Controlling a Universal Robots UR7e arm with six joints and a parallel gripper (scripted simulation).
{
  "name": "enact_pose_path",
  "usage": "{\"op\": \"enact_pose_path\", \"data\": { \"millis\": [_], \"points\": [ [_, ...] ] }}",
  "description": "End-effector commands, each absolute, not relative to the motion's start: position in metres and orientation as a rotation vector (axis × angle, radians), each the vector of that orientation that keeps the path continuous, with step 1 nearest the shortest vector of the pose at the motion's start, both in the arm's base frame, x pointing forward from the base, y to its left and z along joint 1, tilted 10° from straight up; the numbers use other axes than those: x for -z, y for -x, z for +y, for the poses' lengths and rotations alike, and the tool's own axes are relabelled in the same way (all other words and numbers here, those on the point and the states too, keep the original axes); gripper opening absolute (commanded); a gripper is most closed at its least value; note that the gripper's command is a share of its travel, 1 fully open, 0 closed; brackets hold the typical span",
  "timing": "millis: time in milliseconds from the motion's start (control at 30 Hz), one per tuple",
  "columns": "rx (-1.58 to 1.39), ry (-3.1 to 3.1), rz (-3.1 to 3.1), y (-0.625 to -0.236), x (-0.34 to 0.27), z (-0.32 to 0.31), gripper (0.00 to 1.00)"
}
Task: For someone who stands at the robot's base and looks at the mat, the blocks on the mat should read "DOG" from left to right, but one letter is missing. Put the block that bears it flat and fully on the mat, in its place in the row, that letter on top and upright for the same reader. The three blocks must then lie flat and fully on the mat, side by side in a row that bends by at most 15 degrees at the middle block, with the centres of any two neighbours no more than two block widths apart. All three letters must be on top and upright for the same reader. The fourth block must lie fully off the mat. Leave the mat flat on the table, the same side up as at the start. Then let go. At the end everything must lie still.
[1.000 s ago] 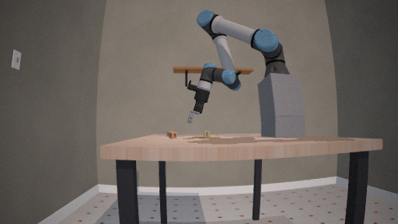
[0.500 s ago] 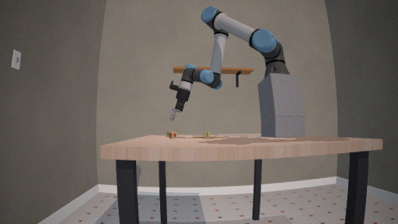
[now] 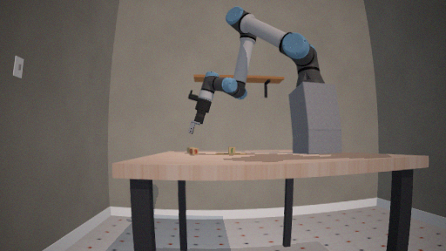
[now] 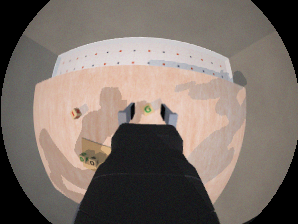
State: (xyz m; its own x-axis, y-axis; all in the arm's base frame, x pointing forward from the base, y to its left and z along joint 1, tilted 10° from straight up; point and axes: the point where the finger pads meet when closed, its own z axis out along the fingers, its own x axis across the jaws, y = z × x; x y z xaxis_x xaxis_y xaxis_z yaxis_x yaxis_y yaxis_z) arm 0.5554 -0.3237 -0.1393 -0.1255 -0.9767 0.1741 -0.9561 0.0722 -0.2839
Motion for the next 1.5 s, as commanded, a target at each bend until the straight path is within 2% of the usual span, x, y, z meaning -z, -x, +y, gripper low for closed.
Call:
{"op": "enact_pose_path", "data": {
  "millis": [0, 1233, 1467],
  "points": [
    [0.514, 2.035, 2.253, -0.5559, 0.1385, -0.3238, 1.0],
    [0.512, 2.04, 2.251, -0.556, 0.1385, -0.3239, 1.0],
    [0.415, 2.279, 2.145, -0.5592, 0.1331, -0.3238, 1.0]
  ]
}}
